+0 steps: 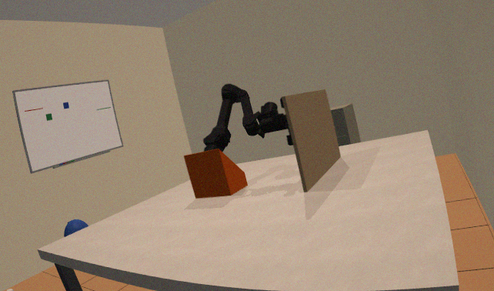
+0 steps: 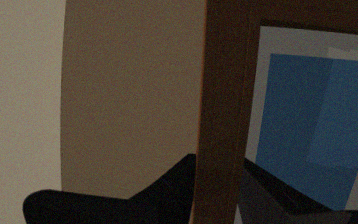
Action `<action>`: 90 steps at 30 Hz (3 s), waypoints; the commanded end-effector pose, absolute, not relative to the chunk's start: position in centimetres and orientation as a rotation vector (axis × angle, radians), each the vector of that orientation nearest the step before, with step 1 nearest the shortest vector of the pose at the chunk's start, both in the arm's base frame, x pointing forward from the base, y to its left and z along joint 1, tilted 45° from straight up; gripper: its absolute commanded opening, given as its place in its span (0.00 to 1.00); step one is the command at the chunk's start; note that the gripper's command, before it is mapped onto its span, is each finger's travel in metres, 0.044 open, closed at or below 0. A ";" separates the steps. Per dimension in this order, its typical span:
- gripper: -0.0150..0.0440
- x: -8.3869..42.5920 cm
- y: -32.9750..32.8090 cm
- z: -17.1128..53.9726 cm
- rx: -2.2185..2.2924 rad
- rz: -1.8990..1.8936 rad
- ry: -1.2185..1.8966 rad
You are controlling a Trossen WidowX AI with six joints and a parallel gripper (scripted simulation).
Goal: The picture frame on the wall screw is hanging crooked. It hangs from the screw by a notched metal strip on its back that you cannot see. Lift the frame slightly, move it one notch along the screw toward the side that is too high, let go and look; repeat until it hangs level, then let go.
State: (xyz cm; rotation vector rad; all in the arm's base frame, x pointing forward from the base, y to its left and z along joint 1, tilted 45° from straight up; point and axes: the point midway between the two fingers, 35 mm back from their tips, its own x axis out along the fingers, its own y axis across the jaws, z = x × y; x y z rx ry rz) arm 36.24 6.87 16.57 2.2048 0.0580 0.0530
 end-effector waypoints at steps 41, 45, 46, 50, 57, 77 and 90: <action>0.25 36.2 6.7 16.7 2.375 0.050 0.065; 0.39 36.2 6.7 16.7 2.360 0.050 0.060; 0.43 36.2 6.7 16.7 2.360 0.050 0.060; 0.61 36.2 6.7 16.7 2.360 0.050 0.060; 0.69 35.7 6.8 16.8 2.351 0.050 0.059; 0.69 27.0 5.8 17.6 2.221 0.057 0.053; 0.69 25.0 2.7 21.0 2.205 0.049 0.052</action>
